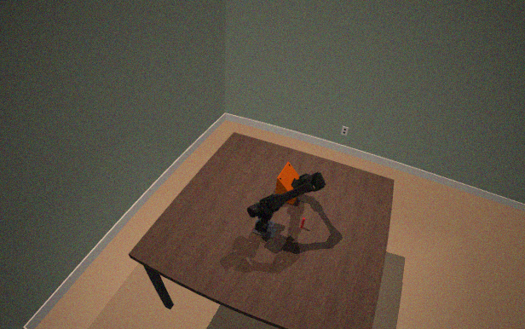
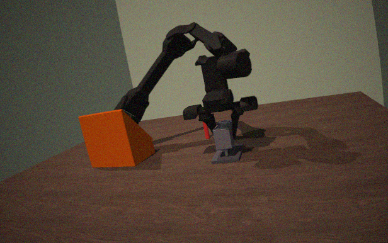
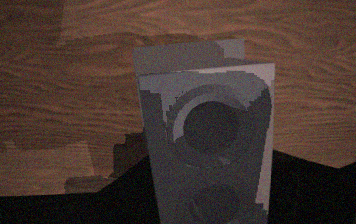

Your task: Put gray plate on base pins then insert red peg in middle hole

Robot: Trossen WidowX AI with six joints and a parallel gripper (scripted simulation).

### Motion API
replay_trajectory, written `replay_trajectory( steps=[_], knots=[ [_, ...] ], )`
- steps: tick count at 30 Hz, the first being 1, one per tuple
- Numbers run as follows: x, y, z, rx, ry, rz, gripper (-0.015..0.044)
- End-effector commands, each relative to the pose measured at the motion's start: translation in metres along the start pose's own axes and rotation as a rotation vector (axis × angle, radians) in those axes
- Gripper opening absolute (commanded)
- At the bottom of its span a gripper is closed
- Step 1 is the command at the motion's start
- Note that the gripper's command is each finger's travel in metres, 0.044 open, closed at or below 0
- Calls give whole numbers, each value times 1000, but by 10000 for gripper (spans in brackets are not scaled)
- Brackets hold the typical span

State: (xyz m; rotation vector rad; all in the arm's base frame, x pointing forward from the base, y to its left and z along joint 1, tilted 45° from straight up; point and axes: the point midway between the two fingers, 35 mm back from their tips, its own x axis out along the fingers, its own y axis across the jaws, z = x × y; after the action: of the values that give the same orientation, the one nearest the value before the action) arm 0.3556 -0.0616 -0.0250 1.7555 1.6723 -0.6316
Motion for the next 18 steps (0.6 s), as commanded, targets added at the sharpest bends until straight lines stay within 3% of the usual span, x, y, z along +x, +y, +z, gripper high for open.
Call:
replay_trajectory(
  steps=[1, 16, 18],
  knots=[
    [7, -1, -1, 6, 6, 0, 0],
    [15, 0, -1, -1, 2, -2, 0],
    [15, 0, -1, -1, 2, -2, 53]
  ],
)
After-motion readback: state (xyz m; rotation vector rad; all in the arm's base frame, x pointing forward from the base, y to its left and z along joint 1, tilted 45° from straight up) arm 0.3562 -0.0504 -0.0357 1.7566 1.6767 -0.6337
